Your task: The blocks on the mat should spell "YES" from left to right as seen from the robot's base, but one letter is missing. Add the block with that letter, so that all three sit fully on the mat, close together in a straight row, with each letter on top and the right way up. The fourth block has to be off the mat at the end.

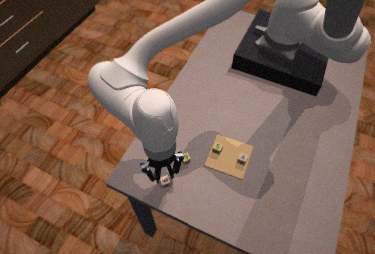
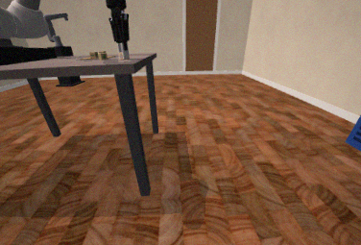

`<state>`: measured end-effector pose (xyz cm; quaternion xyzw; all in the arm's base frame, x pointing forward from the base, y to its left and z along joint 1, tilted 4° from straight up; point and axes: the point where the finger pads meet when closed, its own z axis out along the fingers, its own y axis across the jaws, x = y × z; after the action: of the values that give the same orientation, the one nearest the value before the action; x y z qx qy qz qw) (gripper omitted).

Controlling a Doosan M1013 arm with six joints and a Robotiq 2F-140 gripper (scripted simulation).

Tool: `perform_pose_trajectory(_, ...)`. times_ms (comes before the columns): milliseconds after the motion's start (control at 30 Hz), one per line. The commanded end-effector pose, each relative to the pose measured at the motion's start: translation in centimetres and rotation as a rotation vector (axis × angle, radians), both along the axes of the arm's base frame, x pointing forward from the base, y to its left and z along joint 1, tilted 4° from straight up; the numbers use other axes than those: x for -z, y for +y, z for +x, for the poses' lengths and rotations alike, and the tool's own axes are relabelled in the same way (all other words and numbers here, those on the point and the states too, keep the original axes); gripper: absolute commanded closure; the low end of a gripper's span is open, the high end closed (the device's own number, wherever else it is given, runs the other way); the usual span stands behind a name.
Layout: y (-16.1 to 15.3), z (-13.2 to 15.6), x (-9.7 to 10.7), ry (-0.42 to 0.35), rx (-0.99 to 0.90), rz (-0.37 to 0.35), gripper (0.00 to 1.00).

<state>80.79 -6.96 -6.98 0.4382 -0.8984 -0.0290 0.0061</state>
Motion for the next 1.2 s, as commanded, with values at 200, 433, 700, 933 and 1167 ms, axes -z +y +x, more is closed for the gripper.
perform_pose_trajectory(200, 0.2, -0.1, -1.6, 0.002, -0.003, 0.003, 0.84)
perform_pose_trajectory(433, 0.1, 0.1, -5.2, 0.002, -0.003, 0.003, 0.84)
perform_pose_trajectory(700, -0.1, 0.2, -9.5, 0.002, -0.003, 0.003, 0.84)
perform_pose_trajectory(933, -0.2, 0.2, -9.7, 0.002, -0.003, 0.003, 0.84)
perform_pose_trajectory(1167, -0.2, 0.2, -9.7, 0.002, -0.003, 0.003, 0.84)
